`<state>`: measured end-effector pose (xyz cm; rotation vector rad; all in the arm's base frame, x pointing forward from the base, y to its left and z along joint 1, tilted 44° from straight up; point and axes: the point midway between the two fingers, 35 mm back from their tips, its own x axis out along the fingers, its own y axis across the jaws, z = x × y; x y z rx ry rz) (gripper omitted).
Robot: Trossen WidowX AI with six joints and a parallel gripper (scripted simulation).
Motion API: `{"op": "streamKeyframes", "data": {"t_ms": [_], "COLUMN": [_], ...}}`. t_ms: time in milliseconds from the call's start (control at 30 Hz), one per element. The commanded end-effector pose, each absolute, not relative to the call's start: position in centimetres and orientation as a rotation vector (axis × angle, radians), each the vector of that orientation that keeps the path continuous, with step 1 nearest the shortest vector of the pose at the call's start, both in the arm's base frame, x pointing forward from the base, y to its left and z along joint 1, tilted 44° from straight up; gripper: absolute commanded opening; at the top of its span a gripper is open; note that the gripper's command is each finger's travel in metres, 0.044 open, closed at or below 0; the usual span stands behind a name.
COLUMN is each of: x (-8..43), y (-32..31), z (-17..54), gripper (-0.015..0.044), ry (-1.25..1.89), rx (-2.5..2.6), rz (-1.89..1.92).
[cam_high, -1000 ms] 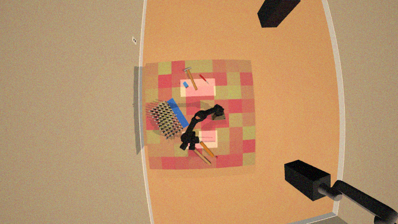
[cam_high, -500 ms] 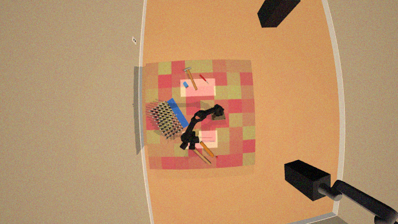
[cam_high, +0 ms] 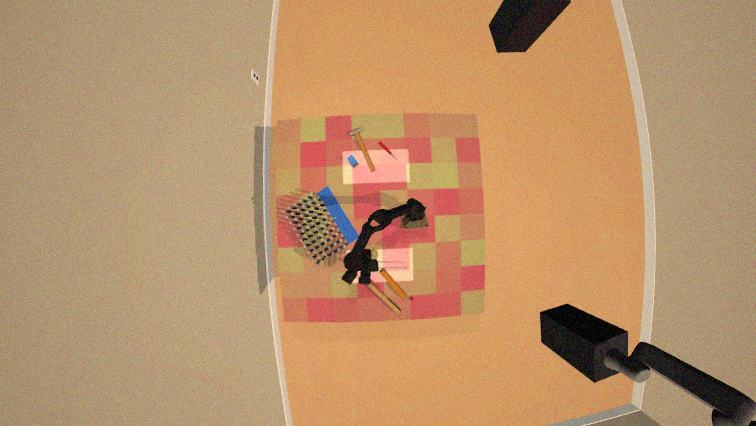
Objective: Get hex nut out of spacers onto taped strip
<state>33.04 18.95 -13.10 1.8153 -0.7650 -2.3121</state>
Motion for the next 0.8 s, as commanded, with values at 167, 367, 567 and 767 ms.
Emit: {"op": "streamKeyframes", "data": {"t_ms": [167, 367, 567, 767], "x": [32.9, 32.8, 32.8, 32.7], "y": [18.4, 18.0, 17.7, 17.4], "z": [-13.7, -14.0, -14.3, -14.6], "gripper": [0.0, 0.0, 0.0, 0.0], "ry": [-0.76, -0.76, -0.76, -0.761], "rx": [1.811, 1.811, 1.811, 1.811], "rz": [-2.309, -2.309, -2.308, -2.308]}}
